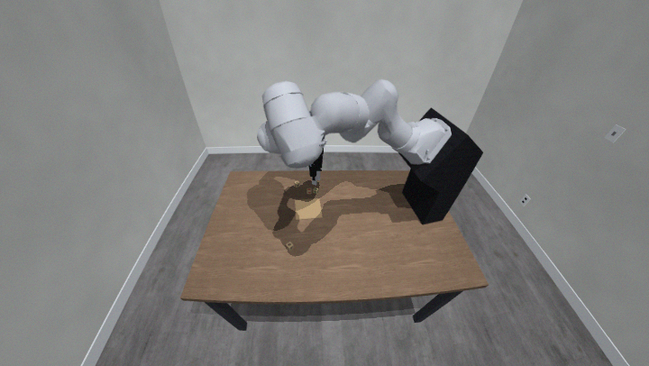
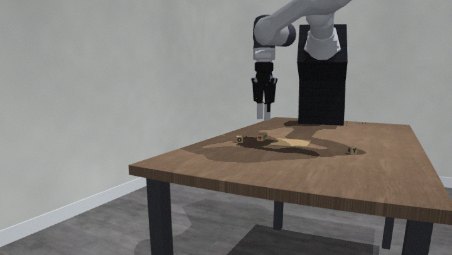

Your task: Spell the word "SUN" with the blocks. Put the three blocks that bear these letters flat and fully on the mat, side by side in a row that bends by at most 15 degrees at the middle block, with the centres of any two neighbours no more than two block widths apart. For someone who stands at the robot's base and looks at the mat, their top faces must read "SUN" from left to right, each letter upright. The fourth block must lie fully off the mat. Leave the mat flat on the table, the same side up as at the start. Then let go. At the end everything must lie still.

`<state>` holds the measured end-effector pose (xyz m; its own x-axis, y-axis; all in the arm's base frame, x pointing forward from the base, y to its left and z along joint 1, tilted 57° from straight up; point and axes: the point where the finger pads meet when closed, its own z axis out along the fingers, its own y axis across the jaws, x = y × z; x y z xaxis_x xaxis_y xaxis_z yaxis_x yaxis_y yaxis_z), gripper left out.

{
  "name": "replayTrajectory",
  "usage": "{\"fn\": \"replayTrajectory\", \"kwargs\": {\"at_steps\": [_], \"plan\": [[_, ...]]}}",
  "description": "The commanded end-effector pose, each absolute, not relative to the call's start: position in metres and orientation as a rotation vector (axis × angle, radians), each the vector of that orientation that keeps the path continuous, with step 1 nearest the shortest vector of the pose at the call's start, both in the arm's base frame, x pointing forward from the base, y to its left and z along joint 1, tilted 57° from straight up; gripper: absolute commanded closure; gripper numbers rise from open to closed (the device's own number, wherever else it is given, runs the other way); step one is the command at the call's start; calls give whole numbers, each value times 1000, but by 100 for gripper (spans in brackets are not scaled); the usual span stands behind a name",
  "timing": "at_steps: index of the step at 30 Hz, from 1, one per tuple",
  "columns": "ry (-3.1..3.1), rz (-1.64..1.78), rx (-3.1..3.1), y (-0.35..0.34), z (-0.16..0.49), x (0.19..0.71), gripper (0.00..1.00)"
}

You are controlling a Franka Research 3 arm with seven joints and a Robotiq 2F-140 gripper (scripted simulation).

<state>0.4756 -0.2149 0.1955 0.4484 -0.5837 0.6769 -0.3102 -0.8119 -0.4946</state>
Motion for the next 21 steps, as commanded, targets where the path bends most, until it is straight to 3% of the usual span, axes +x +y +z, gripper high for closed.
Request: {"fn": "replayTrajectory", "kwargs": {"at_steps": [1,21], "plan": [[758,-1305,-2404,-214,195,480,75],[758,-1305,-2404,-214,180,503,75]]}}
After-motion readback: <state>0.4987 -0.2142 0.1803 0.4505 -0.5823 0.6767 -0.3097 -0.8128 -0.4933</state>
